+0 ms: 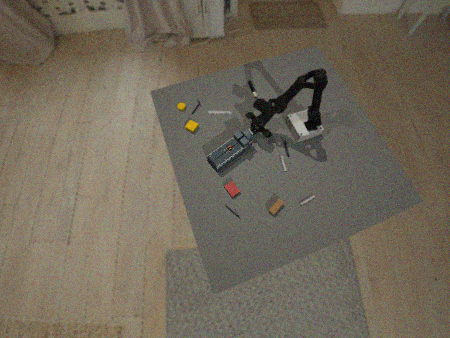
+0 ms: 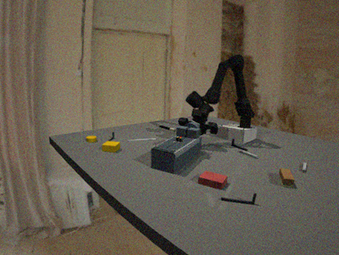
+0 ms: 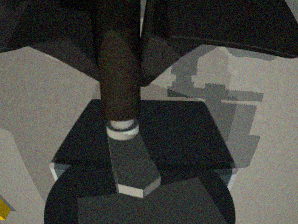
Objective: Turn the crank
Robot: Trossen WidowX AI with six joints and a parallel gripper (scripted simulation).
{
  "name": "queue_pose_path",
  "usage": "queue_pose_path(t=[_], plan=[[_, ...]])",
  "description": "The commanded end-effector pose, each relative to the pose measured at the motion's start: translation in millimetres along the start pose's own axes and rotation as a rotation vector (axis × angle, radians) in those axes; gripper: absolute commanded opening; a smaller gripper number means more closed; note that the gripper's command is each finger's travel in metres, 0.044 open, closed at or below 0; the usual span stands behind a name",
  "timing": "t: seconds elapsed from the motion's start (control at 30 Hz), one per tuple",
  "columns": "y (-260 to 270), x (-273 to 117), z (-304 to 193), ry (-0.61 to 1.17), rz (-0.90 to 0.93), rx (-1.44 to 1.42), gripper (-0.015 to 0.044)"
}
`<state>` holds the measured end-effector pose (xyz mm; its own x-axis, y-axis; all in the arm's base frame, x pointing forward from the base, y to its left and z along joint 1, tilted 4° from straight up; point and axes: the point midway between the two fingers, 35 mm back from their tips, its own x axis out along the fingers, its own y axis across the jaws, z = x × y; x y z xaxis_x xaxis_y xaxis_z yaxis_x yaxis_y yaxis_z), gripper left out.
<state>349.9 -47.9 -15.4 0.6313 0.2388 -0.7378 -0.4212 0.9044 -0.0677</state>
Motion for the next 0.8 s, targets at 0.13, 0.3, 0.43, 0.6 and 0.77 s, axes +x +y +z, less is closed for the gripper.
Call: queue_pose_path(t=[0.13, 0.3, 0.43, 0.6, 0.77], plan=[[9.7, 1.9, -2.0, 0.005, 0.026, 0.001, 0.0000], [10.8, 1.9, -2.1, 0.005, 0.026, 0.001, 0.0000], [11.6, 1.9, -2.1, 0.005, 0.026, 0.001, 0.0000], [12.7, 1.6, -1.9, 0.005, 0.026, 0.001, 0.0000], [14.0, 1.3, -1.5, 0.005, 0.026, 0.001, 0.0000]])
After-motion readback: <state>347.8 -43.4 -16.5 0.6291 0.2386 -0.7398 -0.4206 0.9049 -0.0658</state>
